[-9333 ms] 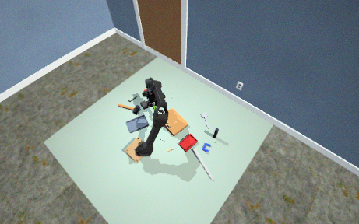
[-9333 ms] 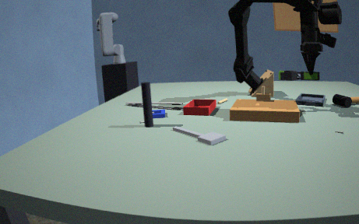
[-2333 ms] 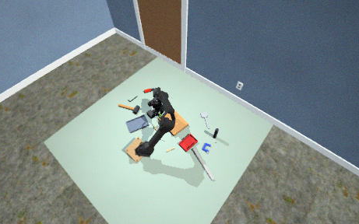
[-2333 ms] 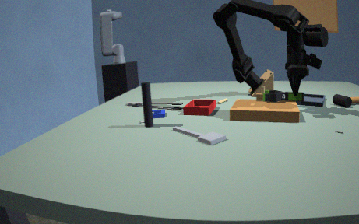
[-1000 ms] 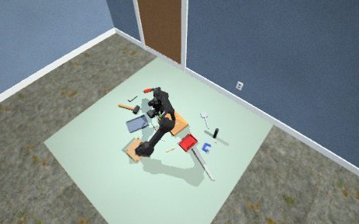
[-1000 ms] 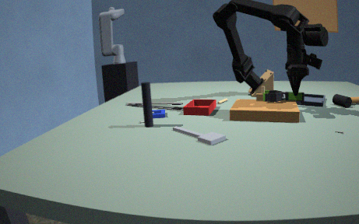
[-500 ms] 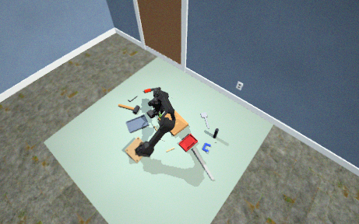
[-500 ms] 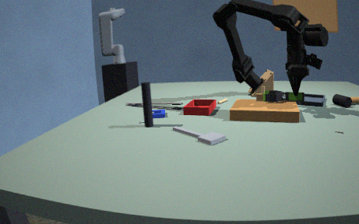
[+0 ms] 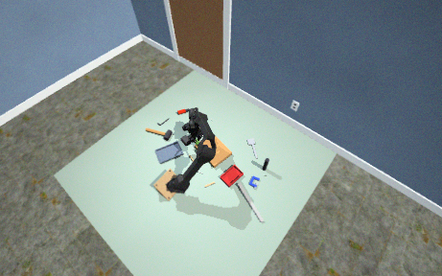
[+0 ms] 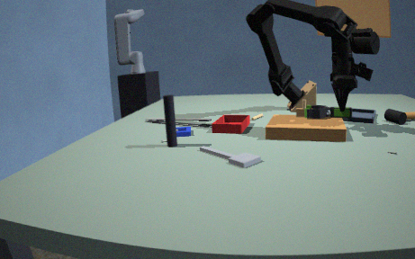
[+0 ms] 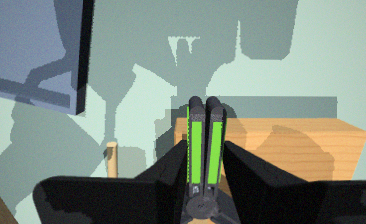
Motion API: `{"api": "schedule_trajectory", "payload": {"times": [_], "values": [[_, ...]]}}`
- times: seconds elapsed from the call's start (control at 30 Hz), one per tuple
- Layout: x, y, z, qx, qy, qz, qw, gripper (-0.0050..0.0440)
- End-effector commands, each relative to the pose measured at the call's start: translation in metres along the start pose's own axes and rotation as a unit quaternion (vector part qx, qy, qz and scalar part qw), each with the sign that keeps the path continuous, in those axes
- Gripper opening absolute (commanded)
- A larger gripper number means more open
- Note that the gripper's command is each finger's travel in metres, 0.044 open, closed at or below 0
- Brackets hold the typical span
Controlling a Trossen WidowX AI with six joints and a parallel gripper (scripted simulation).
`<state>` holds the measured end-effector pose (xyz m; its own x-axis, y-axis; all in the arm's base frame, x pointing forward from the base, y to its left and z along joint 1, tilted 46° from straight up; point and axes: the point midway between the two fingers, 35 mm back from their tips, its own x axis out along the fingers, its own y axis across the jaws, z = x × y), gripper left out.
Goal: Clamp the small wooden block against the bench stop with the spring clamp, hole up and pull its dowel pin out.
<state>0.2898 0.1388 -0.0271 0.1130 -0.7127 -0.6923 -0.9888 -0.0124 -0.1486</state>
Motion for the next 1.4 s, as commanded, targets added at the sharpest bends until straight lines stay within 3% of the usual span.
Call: {"api": "schedule_trajectory", "payload": {"times": [0.0,0.4,1.37], "values": [[0.0017,-0.0014,-0.0007,-0.002,0.002,-0.002,1.000,0.0000],[0.0017,-0.0014,-0.0007,-0.002,0.002,-0.002,1.000,0.0080],[0.0001,0.0000,0.0000,0.000,0.000,0.000,1.000,0.0350]]}}
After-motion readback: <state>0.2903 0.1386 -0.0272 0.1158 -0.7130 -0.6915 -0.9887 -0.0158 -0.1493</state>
